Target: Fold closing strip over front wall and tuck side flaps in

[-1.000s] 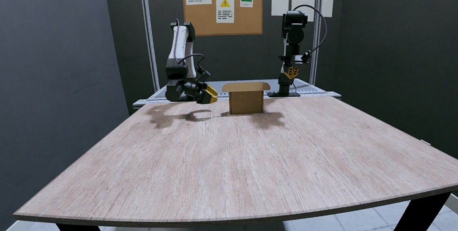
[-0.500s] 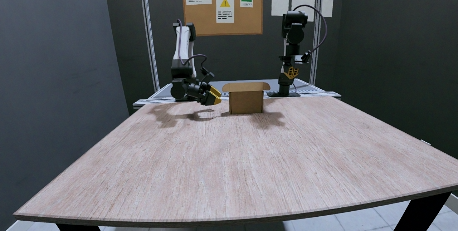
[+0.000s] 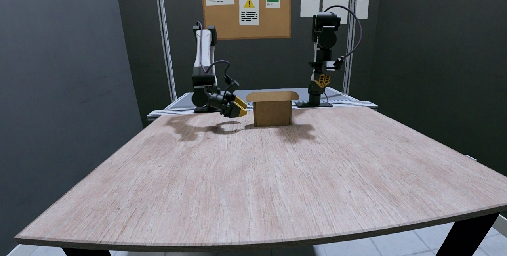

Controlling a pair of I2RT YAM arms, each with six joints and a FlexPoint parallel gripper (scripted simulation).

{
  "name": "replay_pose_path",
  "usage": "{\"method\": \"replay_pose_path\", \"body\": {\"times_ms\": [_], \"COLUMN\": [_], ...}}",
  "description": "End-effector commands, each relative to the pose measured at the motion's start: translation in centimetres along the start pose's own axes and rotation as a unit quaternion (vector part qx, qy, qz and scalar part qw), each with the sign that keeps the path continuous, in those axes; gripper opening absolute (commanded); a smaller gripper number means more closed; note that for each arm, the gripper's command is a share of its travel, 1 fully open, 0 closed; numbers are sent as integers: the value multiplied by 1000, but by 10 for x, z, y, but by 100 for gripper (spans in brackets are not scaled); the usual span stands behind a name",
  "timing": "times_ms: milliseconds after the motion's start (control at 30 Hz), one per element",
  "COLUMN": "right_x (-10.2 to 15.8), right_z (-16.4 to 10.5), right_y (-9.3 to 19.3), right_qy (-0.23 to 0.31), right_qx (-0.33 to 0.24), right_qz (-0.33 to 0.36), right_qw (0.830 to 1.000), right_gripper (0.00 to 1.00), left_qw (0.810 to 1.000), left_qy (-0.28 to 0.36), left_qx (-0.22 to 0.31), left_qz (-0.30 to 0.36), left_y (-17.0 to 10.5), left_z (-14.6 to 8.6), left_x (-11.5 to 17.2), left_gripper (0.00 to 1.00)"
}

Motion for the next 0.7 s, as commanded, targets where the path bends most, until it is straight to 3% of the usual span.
{"method": "replay_pose_path", "body": {"times_ms": [0, 667], "right_x": [-5, -6], "right_z": [2, 13], "right_y": [-2, -2], "right_qy": [2, 1], "right_qx": [8, 9], "right_qz": [-15, -15], "right_qw": [1000, 1000], "right_gripper": [80, 80], "left_qw": [1000, 1000], "left_qy": [-4, -4], "left_qx": [1, 1], "left_qz": [-1, -1], "left_y": [-1, -1], "left_z": [-4, -4], "left_x": [1, 1], "left_gripper": [0, 0]}}
Point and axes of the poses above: on each arm, the point where the finger pads meet when closed, its own z axis out along the fingers, its own y axis across the jaws, x = y × z, the point moved 3 cm from there along -z, back along the fingers, and after that the axes turned 11 degrees about -z, right-handed, at the moved point
